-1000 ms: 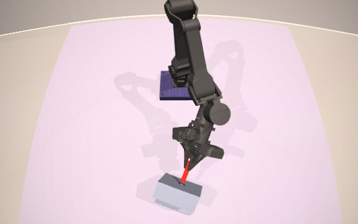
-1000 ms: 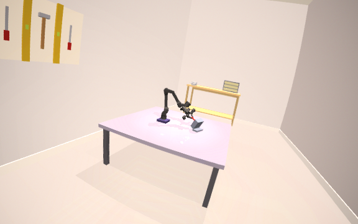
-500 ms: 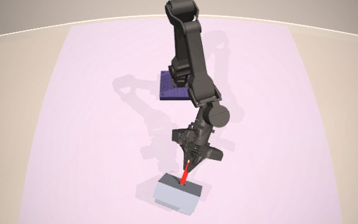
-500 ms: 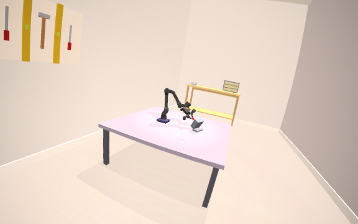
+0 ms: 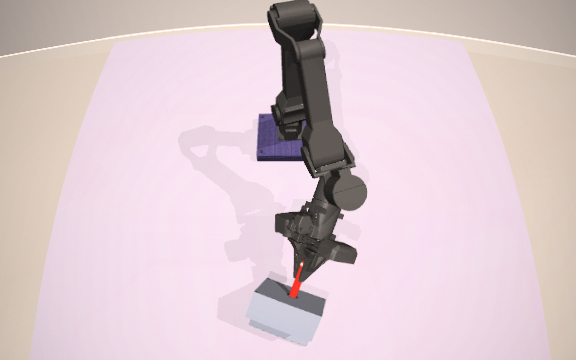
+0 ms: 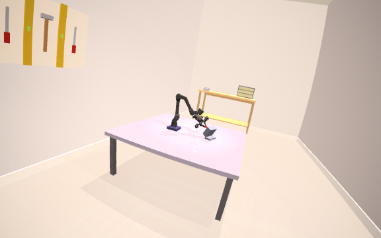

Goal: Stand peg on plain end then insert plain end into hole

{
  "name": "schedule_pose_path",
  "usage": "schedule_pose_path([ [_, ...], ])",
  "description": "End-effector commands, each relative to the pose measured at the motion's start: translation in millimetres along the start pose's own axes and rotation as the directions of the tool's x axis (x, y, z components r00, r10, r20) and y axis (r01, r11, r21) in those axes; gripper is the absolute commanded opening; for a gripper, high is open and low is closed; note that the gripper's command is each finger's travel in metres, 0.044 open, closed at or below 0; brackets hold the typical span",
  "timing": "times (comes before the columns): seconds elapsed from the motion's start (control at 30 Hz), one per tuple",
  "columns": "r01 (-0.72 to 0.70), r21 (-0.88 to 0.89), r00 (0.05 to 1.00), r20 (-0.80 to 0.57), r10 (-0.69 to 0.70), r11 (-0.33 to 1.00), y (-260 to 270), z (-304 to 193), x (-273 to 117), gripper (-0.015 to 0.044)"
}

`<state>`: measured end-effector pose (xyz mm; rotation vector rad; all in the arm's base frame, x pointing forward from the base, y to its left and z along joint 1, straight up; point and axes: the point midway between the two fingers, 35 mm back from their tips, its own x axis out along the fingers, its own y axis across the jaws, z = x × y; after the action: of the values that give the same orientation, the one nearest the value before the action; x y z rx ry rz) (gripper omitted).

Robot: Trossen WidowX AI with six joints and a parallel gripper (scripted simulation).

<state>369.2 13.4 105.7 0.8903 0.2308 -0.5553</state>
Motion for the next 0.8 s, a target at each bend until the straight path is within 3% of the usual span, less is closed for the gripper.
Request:
schedule_pose_path([
  [0.0,0.003,-0.010,1.000,-0.004,-0.003,1.000,-1,-2,3,0.0000],
  [0.77,0.002,-0.010,1.000,-0.004,-0.003,1.000,-1,-2,17,0.0000],
])
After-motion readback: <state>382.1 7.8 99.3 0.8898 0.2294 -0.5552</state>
